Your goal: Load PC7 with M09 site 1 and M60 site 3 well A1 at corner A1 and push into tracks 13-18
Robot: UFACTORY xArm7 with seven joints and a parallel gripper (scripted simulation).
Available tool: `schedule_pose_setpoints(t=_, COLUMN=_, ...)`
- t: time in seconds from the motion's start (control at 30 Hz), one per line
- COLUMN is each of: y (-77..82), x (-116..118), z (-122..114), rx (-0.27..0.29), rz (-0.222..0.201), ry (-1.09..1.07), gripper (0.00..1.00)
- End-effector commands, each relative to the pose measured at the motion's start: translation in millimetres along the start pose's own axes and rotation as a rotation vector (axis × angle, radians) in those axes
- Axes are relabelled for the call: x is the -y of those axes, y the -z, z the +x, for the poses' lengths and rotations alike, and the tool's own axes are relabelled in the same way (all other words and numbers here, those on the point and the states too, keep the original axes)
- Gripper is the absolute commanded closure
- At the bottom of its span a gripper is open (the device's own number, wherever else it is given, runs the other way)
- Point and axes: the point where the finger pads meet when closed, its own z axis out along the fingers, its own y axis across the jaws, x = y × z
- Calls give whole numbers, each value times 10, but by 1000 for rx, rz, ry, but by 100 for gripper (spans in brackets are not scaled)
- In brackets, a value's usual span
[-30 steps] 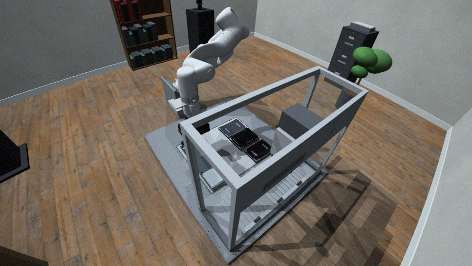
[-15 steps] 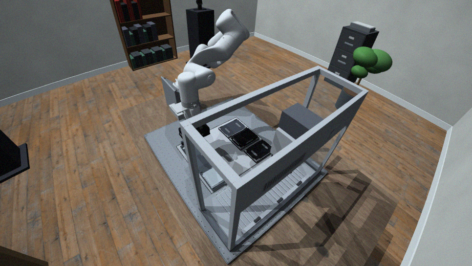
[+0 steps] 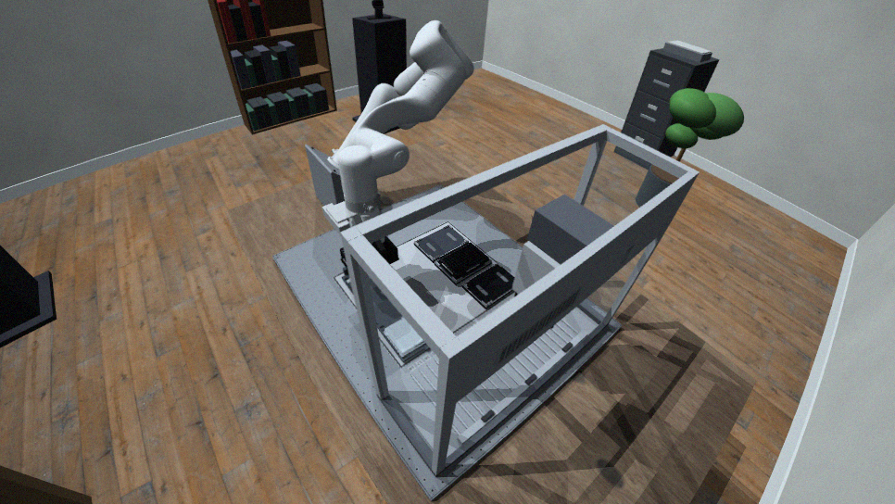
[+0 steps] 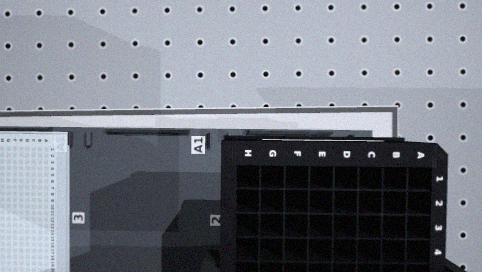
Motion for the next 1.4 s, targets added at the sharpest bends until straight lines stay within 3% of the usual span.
schedule_pose_setpoints(t=0.0, y=-35, x=10, z=13, rx=-3, rz=4, ry=0, gripper=100)
schedule_pose_setpoints(t=1.37, y=-619, x=11, z=14, rx=-3, rz=4, ry=0, gripper=100)
